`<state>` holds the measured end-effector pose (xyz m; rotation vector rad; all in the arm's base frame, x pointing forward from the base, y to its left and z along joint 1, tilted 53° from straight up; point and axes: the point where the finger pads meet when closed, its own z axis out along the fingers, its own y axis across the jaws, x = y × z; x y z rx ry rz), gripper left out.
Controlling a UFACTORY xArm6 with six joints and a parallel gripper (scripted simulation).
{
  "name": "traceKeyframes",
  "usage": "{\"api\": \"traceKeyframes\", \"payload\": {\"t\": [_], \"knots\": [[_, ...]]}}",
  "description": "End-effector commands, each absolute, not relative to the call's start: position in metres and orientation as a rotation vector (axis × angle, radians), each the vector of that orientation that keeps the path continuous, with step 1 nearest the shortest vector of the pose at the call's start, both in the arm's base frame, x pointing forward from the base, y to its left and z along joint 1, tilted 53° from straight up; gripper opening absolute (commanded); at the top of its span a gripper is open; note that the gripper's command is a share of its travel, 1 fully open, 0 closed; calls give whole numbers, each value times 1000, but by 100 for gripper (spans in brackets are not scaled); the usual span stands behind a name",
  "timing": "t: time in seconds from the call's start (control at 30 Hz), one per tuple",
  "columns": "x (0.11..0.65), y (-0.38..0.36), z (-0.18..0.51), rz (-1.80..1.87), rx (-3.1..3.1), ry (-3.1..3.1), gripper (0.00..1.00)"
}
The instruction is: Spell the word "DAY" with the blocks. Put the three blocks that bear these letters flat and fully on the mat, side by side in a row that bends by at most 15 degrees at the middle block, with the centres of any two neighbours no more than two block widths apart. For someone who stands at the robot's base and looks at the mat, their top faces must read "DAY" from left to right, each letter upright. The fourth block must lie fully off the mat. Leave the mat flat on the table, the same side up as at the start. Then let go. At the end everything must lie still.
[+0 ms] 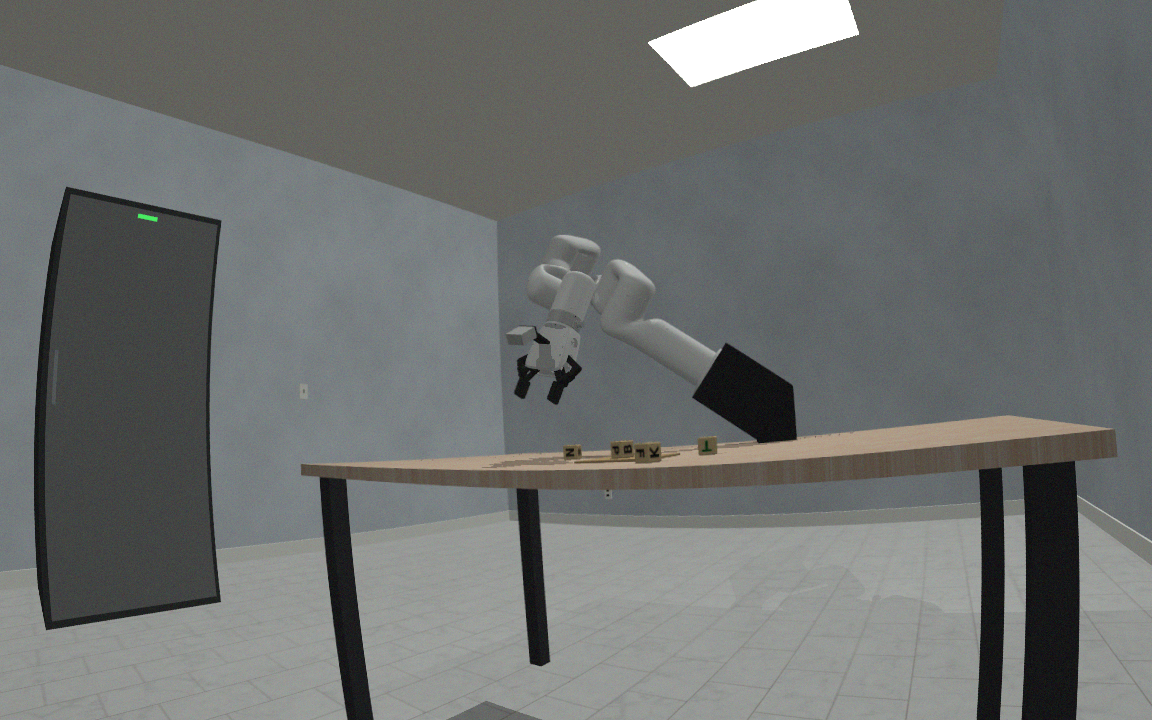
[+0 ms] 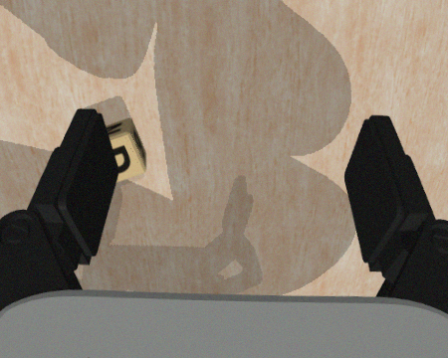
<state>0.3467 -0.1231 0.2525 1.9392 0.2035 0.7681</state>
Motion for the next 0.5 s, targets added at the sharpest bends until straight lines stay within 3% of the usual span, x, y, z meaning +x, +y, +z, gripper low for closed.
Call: {"api": "traceKeyframes", "payload": {"t": [0.0, 0.47], "knots": [[341, -119, 248, 647, 1987, 196, 100], [313, -95, 220, 336, 2158, 296, 100]]}}
